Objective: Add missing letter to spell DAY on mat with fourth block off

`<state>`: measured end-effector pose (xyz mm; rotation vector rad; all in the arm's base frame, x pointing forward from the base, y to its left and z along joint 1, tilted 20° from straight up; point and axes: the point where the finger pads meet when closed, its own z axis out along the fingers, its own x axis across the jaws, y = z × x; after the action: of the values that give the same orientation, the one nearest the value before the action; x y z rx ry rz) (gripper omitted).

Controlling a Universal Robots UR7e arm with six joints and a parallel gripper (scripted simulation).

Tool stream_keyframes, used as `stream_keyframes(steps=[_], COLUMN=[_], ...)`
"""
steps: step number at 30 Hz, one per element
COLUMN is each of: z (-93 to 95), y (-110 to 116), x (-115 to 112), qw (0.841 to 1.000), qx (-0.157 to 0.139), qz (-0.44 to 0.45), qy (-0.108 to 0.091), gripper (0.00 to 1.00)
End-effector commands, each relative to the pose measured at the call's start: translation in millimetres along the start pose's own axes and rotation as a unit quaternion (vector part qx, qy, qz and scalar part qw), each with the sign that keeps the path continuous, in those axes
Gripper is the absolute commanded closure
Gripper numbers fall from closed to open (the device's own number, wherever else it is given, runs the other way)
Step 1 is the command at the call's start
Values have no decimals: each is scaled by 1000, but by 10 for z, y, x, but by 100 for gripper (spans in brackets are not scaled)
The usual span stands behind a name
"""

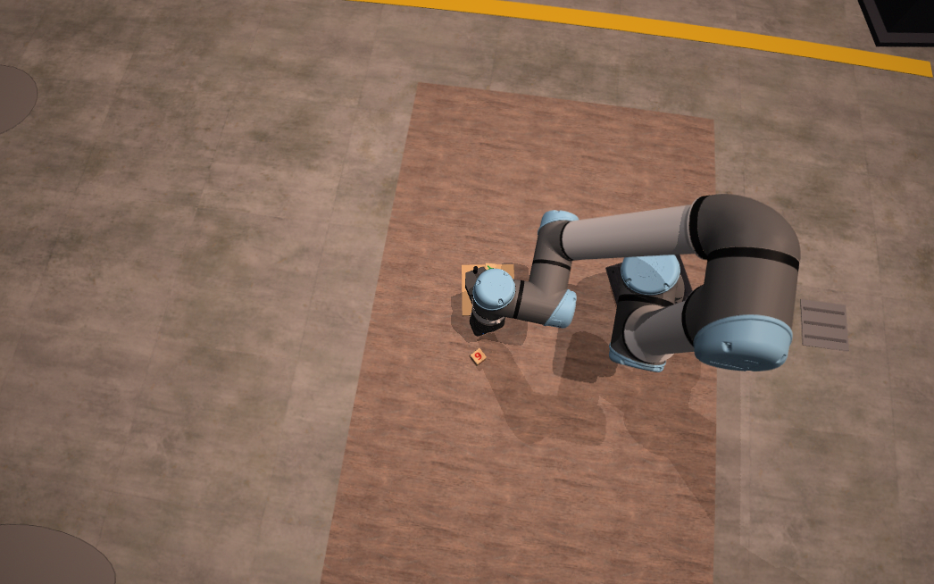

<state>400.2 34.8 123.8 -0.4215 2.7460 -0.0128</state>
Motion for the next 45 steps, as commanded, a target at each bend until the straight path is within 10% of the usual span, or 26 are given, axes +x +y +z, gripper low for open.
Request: stream_keyframes(steps=[1, 20, 45], z=[-184, -215, -253], y=[5, 13, -455], x=[12, 29, 362], qw=[1000, 1000, 972], qx=[-2, -3, -2], qz=[1, 2, 234], qy=[3, 4, 5], gripper=[43, 43, 43])
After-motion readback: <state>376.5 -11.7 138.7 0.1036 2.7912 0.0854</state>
